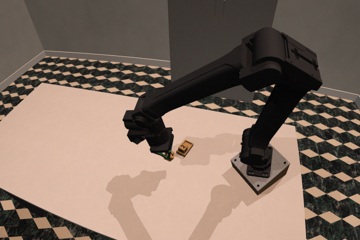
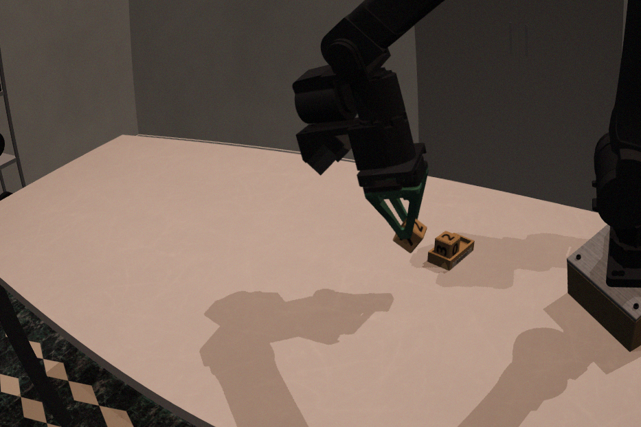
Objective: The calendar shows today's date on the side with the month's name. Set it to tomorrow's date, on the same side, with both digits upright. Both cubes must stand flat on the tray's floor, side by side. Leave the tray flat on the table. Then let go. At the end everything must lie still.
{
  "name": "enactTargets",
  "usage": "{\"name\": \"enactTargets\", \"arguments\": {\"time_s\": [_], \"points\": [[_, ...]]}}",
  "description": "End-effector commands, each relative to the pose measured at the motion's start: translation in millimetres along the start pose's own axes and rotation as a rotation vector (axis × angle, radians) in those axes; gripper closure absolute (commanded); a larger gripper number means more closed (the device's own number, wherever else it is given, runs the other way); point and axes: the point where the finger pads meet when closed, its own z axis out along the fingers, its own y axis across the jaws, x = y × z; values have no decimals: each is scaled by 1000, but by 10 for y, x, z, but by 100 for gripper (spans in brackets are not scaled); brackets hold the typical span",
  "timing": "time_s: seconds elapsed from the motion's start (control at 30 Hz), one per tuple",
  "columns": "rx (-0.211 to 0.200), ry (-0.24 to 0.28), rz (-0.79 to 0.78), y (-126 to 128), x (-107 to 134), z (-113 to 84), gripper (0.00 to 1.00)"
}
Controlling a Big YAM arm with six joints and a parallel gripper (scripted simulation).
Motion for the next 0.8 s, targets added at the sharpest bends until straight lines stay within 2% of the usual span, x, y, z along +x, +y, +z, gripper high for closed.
{"name": "enactTargets", "arguments": {"time_s": [0.0, 0.07, 0.1, 0.13, 0.2, 0.43, 0.7, 0.77], "points": [[3, 20, -35, 44, -126, -105, 74], [1, 25, -36, 47, -126, -104, 74], [-2, 43, -32, 46, -49, -47, 74], [1, 33, -35, 46, -115, -95, 74], [3, 58, -35, 44, -125, -97, 74], [3, 262, -34, 44, -122, -69, 74], [2, 300, -34, 47, -122, -66, 74], [3, 328, -34, 45, -120, -60, 74]]}}
